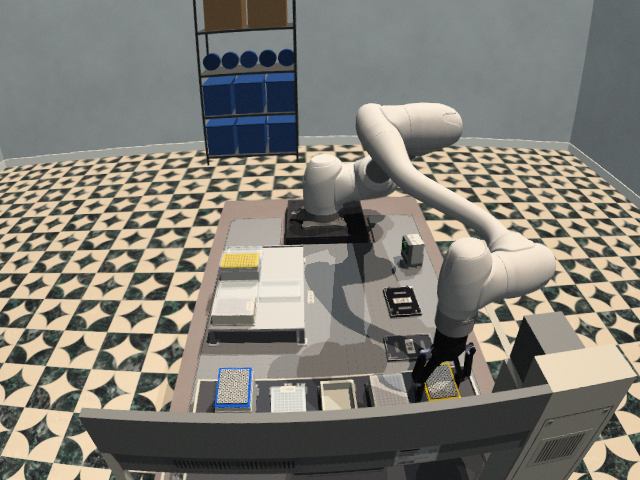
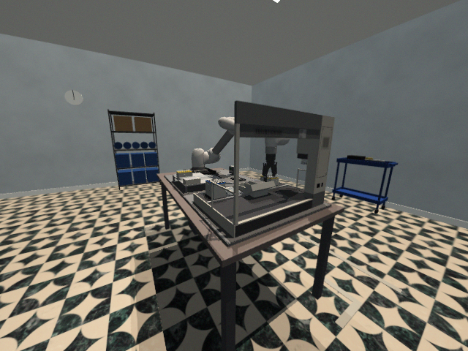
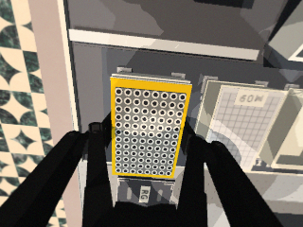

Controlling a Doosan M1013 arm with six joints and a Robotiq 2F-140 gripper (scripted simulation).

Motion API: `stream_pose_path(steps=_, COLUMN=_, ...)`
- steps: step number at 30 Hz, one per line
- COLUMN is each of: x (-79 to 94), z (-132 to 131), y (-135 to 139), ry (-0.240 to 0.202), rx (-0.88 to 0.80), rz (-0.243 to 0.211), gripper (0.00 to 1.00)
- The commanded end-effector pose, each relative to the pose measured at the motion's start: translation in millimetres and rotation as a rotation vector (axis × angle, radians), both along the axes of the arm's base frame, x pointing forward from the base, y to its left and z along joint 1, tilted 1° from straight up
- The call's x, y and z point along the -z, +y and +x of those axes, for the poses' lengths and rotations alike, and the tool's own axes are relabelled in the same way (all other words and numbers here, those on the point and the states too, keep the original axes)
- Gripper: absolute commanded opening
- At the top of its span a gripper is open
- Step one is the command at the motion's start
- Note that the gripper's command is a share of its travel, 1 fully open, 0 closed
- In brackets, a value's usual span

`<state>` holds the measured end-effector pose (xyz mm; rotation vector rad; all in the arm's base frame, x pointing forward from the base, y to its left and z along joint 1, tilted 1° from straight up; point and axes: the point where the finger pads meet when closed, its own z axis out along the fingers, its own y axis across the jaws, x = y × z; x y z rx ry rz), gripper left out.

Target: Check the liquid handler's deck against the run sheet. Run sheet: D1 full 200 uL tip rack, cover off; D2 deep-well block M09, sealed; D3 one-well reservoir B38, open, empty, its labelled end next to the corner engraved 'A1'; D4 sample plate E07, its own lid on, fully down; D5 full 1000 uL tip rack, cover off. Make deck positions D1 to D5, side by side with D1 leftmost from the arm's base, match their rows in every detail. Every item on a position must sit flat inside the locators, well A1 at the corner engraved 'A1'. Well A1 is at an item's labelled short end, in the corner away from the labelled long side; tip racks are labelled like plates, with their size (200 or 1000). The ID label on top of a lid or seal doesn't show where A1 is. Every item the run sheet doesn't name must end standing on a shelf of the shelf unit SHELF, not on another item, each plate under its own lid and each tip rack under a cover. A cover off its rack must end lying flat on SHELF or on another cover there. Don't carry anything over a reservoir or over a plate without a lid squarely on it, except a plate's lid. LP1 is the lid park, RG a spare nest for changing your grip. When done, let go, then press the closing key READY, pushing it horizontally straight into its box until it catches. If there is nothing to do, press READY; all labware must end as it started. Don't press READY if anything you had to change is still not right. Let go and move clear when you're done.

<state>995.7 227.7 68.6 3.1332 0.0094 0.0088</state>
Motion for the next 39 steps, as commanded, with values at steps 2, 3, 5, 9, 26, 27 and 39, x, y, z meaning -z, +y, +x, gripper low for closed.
stream_pose_path(steps=2, x=-0.5, z=0.4, y=0.2, ry=-0.002, rx=0.000, rz=0.001, gripper=0.10)
stream_pose_path(steps=3, x=-0.2, z=0.4, y=0.2, ry=-0.002, rx=0.000, rz=0.001, gripper=0.10)
stream_pose_path(steps=5, x=0.5, z=0.4, y=0.2, ry=-0.002, rx=0.000, rz=0.001, gripper=0.10)
stream_pose_path(steps=9, x=1.8, z=0.4, y=0.2, ry=-0.002, rx=0.000, rz=0.001, gripper=0.10)
stream_pose_path(steps=26, x=2.3, z=0.4, y=0.2, ry=-0.002, rx=0.000, rz=0.001, gripper=0.66)
stream_pose_path(steps=27, x=2.3, z=0.4, y=0.2, ry=-0.002, rx=0.000, rz=0.001, gripper=0.66)
stream_pose_path(steps=39, x=2.3, z=0.4, y=0.2, ry=-0.002, rx=0.000, rz=0.001, gripper=0.66)
